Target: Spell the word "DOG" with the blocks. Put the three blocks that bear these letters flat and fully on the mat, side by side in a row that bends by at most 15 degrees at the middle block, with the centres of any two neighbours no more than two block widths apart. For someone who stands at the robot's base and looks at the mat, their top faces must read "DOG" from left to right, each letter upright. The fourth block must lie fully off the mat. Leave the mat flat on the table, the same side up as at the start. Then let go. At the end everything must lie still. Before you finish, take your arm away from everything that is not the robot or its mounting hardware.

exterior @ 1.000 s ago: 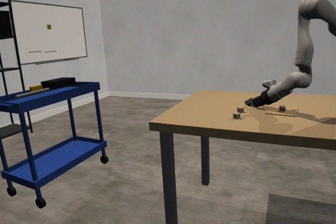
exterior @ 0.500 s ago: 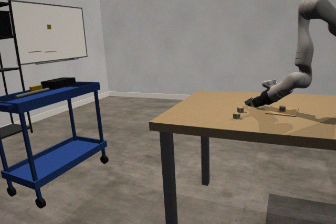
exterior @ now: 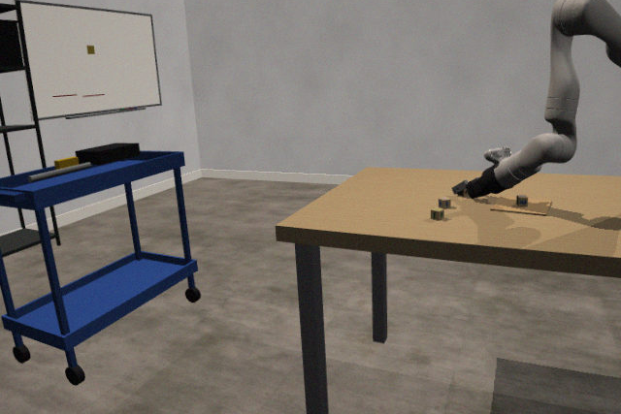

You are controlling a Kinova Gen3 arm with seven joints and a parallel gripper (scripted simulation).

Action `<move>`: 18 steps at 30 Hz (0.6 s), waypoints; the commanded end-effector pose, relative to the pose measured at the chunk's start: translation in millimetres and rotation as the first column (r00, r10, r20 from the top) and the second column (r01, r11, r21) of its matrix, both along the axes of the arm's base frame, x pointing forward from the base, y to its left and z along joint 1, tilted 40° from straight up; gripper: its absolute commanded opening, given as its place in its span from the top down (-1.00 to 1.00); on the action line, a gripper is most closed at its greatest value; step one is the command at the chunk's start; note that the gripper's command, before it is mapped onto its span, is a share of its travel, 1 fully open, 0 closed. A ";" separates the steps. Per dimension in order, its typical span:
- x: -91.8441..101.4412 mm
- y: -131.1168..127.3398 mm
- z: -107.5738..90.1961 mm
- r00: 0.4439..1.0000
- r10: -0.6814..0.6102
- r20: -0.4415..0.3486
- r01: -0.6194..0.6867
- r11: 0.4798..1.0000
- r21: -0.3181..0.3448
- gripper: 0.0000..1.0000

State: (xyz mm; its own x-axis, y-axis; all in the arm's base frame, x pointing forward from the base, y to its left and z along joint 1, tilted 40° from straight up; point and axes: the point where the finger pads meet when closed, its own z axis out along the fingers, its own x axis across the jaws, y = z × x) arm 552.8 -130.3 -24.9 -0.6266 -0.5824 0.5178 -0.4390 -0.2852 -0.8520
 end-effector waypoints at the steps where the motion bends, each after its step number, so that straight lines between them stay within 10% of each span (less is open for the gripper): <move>1: 0.6 0.9 0.7 1.000 0.001 0.002 -0.001 1.000 0.001 -0.58; 18: 1.0 10.4 12.0 1.000 0.001 0.002 -0.001 1.000 0.001 -0.58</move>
State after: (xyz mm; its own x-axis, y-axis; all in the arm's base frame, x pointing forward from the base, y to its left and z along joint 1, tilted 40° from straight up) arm 551.5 -124.9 -16.4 -0.6264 -0.5772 0.5239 -0.4439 -0.2883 -0.8484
